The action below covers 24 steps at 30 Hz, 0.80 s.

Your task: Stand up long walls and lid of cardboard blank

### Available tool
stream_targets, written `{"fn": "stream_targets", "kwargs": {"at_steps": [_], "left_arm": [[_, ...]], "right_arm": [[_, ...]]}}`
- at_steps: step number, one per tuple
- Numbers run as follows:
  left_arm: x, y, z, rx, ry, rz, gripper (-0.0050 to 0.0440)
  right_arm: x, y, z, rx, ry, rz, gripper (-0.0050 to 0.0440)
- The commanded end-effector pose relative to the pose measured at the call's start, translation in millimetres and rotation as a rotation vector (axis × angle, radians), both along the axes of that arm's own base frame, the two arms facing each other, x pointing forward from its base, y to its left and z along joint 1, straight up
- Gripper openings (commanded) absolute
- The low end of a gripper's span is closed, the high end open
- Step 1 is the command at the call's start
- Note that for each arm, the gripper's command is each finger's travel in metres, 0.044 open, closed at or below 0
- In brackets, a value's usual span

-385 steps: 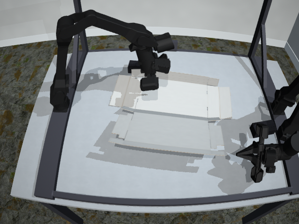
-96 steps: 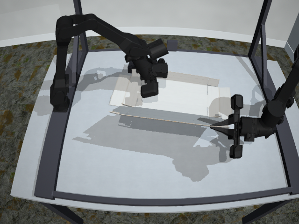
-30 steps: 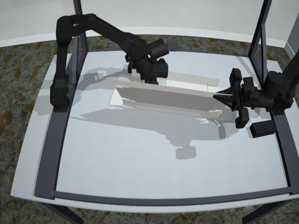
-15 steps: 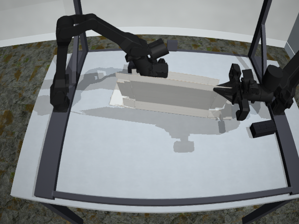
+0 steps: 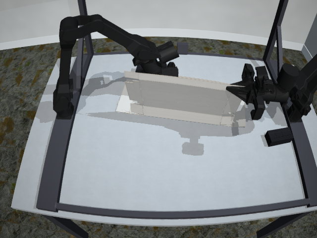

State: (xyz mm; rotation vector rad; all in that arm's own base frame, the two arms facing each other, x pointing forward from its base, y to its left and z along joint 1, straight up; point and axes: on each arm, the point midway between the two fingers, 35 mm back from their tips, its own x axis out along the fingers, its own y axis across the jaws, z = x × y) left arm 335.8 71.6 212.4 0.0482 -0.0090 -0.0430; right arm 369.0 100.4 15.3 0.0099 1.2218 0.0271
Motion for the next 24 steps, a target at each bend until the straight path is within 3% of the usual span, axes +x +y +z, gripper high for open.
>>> {"fn": "stream_targets", "kwargs": {"at_steps": [1,2,6,14,20,24], "left_arm": [[0,-7,12,0.026,-0.031,0.003,0.0000],[0,-7,12,0.026,-0.031,0.003,0.0000],[-3,-21,7,0.157,-0.048,0.001,0.0098],[-4,-22,6,0.161,-0.049,0.001,0.0282],[-5,-22,7,0.161,-0.049,0.001,0.0282],[-24,-18,11,0.162,-0.049,0.002,0.0282]], "right_arm": [[-23,-5,-36,-0.018,0.117,-0.002,0.0197],[-23,-5,-36,-0.018,0.117,-0.002,0.0197],[-23,-5,-36,-0.018,0.115,-0.002,0.0197],[-22,-4,-34,-0.018,0.114,-0.002,0.0197],[-22,-4,-34,-0.018,0.113,-0.002,0.0197],[-22,-4,-34,-0.018,0.113,-0.002,0.0197]]}}
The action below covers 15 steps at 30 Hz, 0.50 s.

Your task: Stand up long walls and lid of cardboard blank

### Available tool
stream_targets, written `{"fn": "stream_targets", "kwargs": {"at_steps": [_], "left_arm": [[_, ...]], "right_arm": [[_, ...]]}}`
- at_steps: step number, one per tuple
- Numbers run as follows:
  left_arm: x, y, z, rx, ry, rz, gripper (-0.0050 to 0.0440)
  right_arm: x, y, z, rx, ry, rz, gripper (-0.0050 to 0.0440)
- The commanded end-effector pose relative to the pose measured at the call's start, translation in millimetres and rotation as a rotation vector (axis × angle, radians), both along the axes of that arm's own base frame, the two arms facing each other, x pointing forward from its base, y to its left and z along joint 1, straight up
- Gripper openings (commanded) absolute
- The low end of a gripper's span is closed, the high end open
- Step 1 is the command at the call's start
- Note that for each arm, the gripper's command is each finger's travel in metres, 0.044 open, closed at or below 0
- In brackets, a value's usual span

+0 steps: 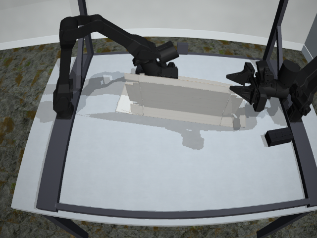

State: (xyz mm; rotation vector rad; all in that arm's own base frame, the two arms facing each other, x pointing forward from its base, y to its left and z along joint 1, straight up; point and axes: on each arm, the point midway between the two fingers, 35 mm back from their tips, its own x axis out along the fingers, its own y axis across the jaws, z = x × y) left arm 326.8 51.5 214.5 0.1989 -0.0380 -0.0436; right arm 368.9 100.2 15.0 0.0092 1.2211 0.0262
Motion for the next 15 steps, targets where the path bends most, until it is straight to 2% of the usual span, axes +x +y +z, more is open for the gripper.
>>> {"fn": "stream_targets", "kwargs": {"at_steps": [1,8,15], "left_arm": [[-22,4,10,0.012,-0.017,0.002,0.0282],[-67,7,6,0.016,-0.020,0.004,0.0282],[-90,3,8,0.039,-0.050,0.005,0.0282]], "right_arm": [[-21,-4,-33,-0.017,0.114,-0.001,0.0197],[-21,-4,-33,-0.016,0.112,-0.001,0.0197],[-20,-3,-31,-0.016,0.111,-0.001,0.0197]]}}
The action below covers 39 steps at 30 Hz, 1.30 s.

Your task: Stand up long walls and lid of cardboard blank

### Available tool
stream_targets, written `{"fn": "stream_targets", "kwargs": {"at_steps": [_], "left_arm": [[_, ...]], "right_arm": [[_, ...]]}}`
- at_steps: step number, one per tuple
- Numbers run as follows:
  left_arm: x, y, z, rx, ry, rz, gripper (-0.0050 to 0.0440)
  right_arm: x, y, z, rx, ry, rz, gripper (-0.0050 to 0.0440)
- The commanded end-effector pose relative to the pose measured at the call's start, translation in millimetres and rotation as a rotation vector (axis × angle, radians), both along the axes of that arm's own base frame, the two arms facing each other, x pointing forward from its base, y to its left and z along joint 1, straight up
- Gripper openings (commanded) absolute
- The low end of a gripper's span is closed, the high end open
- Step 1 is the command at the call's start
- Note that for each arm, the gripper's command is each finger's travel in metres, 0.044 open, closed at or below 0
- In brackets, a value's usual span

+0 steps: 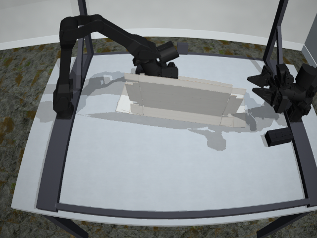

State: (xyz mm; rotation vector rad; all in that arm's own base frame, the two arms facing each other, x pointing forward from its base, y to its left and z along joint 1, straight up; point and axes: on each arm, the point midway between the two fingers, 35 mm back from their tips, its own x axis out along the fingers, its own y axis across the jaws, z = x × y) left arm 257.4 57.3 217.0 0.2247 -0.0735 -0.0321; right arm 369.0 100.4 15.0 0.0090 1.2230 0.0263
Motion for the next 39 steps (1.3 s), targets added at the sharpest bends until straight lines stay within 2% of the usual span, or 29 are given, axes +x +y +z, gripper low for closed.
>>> {"fn": "stream_targets", "kwargs": {"at_steps": [1,8,12,14,22,25,33,36,39], "left_arm": [[-23,-4,4,0.013,-0.011,-0.003,0.0282],[-23,-4,-3,-0.011,0.022,-0.003,0.0282],[-23,-4,-3,-0.011,0.022,-0.003,0.0186],[-23,-4,-3,-0.011,0.022,-0.003,0.0186],[-23,-4,-3,-0.011,0.022,-0.003,0.0000],[-23,-4,-3,-0.011,0.022,-0.003,0.0000],[-23,-4,-3,-0.011,0.022,-0.003,0.0000],[-23,-4,-3,-0.011,0.022,-0.003,0.0074],[-23,-4,-3,-0.011,0.022,-0.003,0.0146]], "right_arm": [[-20,-3,-31,-0.016,0.110,-0.001,0.0197],[-19,-3,-31,-0.017,0.113,-0.001,0.0197],[-12,-1,-11,-0.017,0.112,-0.001,0.0197],[-12,-1,-11,-0.017,0.112,-0.001,0.0197],[15,5,88,0.001,0.054,-0.001,0.0197],[3,1,91,-0.016,0.107,-0.001,0.0197],[3,1,91,-0.017,0.111,-0.001,0.0197],[1,0,106,-0.019,0.109,-0.002,0.0269],[1,0,107,-0.019,0.109,-0.002,0.0341]]}}
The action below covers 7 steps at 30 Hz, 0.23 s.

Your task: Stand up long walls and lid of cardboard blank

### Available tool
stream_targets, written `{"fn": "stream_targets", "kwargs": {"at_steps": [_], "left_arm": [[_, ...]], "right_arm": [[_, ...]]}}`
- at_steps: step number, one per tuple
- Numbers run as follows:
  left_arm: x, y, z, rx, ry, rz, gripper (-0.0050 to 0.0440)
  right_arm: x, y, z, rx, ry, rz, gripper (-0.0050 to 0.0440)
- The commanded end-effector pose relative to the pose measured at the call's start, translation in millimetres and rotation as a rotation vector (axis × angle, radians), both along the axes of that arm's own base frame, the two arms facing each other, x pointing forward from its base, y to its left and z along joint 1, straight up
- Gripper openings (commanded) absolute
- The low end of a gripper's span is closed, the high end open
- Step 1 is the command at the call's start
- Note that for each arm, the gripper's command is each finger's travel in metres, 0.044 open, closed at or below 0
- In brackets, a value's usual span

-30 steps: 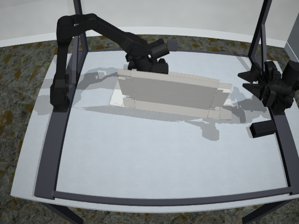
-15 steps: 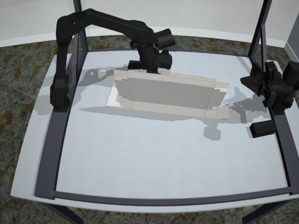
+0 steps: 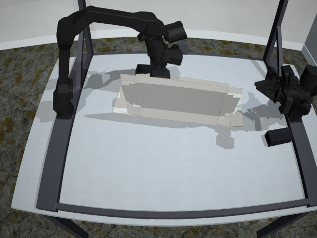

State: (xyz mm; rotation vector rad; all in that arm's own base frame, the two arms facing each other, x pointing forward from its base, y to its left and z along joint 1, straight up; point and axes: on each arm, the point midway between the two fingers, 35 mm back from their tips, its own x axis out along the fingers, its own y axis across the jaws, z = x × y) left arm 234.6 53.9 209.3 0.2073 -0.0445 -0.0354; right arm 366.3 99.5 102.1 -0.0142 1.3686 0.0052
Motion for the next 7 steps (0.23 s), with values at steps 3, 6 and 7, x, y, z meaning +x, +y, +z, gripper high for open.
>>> {"fn": "stream_targets", "kwargs": {"at_steps": [3,6,7], "left_arm": [[0.0,-0.4,4.3,0.006,-0.007,-0.003,0.0218],[0.0,-0.4,4.3,0.006,-0.007,-0.003,0.0282],[0.0,-0.4,4.3,0.006,-0.007,-0.003,0.0282]], "right_arm": [[3.3,1.0,19.5,0.011,-0.037,0.000,0.0413],[3.3,1.0,19.5,0.011,-0.037,0.000,0.0437],[3.3,1.0,19.5,0.011,-0.037,0.000,0.0437]]}}
